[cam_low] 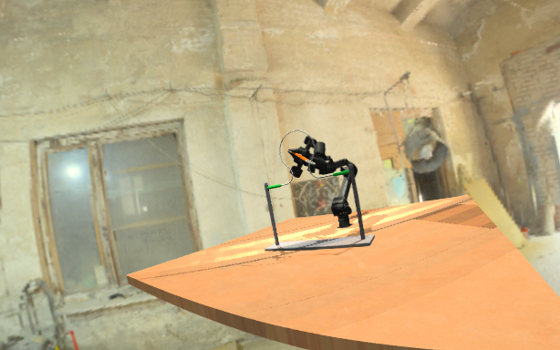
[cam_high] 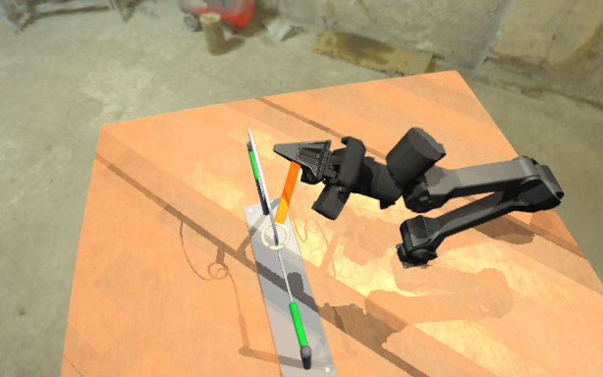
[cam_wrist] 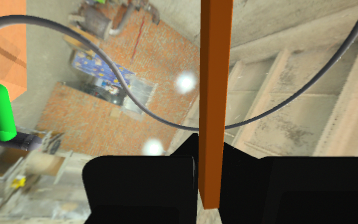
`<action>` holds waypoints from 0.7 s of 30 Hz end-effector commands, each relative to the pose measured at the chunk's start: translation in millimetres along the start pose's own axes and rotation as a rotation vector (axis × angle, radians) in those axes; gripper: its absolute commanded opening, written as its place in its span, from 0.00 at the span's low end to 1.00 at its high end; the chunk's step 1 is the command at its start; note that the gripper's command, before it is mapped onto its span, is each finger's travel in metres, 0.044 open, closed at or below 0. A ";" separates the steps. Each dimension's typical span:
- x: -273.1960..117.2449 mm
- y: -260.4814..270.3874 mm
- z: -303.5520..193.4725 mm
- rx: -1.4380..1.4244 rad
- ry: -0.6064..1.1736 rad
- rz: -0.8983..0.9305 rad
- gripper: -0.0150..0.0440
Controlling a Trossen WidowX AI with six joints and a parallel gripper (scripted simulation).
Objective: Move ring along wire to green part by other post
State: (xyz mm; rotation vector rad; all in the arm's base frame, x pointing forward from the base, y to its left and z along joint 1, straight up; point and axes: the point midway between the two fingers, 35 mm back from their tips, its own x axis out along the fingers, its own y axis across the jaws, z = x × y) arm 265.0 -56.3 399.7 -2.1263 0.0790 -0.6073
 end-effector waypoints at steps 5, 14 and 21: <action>-3.5 21.6 1.9 0.109 0.010 0.061 0.00; -10.6 50.8 7.8 0.283 0.033 0.162 0.00; -18.6 73.1 16.6 0.430 0.053 0.248 0.00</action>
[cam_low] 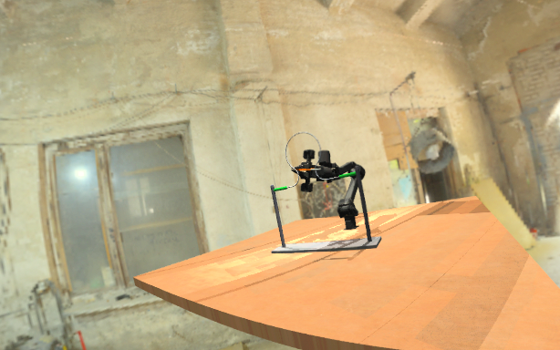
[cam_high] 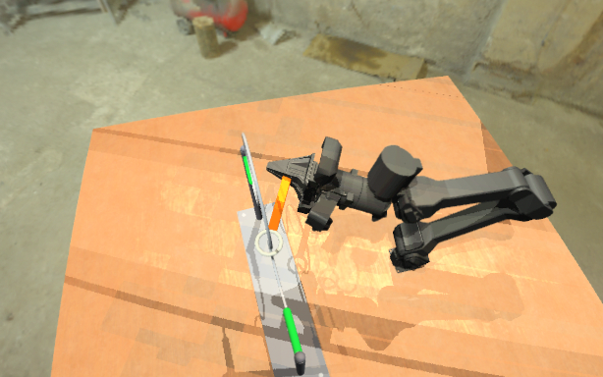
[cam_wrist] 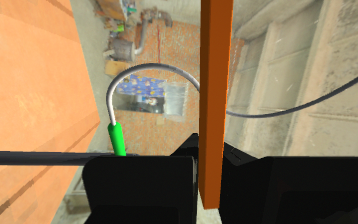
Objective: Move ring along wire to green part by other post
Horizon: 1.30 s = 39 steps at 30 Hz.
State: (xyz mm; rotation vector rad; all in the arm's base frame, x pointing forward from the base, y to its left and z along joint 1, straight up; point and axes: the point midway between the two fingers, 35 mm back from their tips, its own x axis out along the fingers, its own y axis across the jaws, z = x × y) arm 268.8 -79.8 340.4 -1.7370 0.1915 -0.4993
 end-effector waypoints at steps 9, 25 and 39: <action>-9.8 45.0 5.2 0.268 0.041 0.155 0.00; -30.4 93.9 30.2 0.614 0.086 0.356 0.00; -54.1 123.5 64.9 0.917 0.125 0.532 0.00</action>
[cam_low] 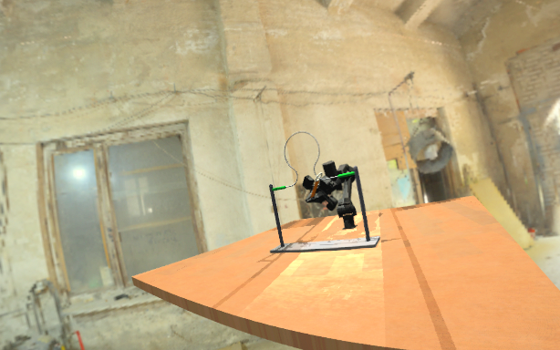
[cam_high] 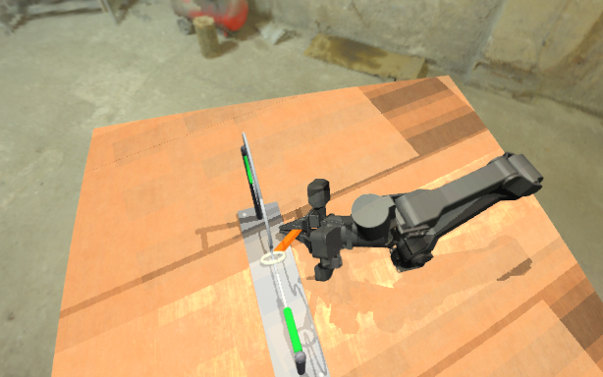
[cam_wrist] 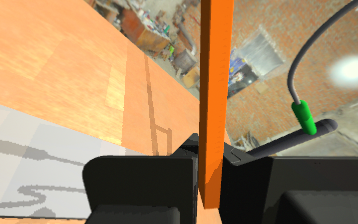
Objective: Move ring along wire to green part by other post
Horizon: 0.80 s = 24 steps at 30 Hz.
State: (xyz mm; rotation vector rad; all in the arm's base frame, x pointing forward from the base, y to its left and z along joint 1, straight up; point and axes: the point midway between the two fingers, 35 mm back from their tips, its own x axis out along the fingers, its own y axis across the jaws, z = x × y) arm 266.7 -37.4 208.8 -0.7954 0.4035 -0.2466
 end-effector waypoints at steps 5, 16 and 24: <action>-4.9 29.9 1.3 0.178 0.030 0.100 0.00; -15.3 64.5 12.1 0.393 0.057 0.225 0.00; -23.8 83.6 22.6 0.517 0.072 0.297 0.00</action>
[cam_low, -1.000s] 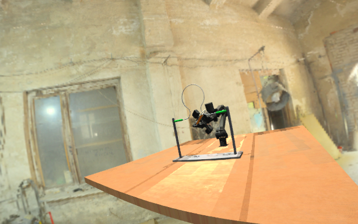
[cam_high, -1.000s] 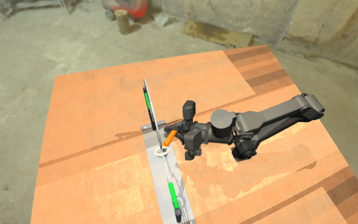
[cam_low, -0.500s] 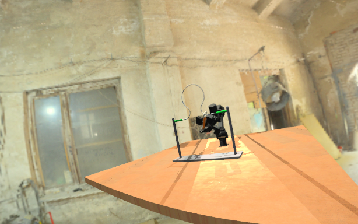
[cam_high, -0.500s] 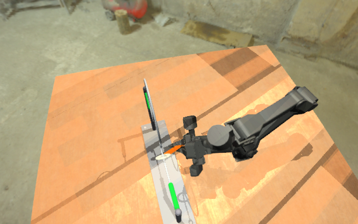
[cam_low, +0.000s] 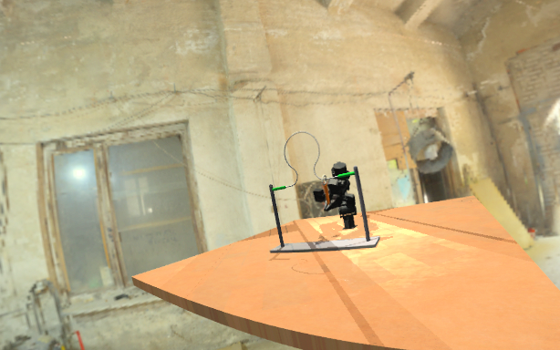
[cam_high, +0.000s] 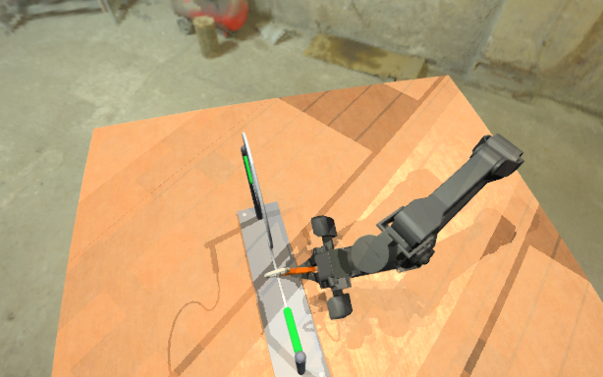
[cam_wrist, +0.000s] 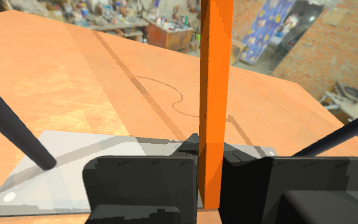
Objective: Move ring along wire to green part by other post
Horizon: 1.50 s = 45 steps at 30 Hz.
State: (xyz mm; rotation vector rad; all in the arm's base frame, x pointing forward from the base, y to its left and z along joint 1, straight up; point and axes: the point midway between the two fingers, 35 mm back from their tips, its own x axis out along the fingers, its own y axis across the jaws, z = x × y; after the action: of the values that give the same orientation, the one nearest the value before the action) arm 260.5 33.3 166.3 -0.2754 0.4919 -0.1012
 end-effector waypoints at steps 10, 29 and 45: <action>-6.3 29.6 6.5 0.153 0.014 0.079 0.00; -12.3 54.6 11.5 0.205 0.019 0.110 0.00; -16.1 70.1 14.7 0.208 0.018 0.112 0.00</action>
State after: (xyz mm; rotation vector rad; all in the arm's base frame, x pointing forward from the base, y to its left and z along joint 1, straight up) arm 254.8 102.7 162.8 -0.0510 0.5160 -0.0407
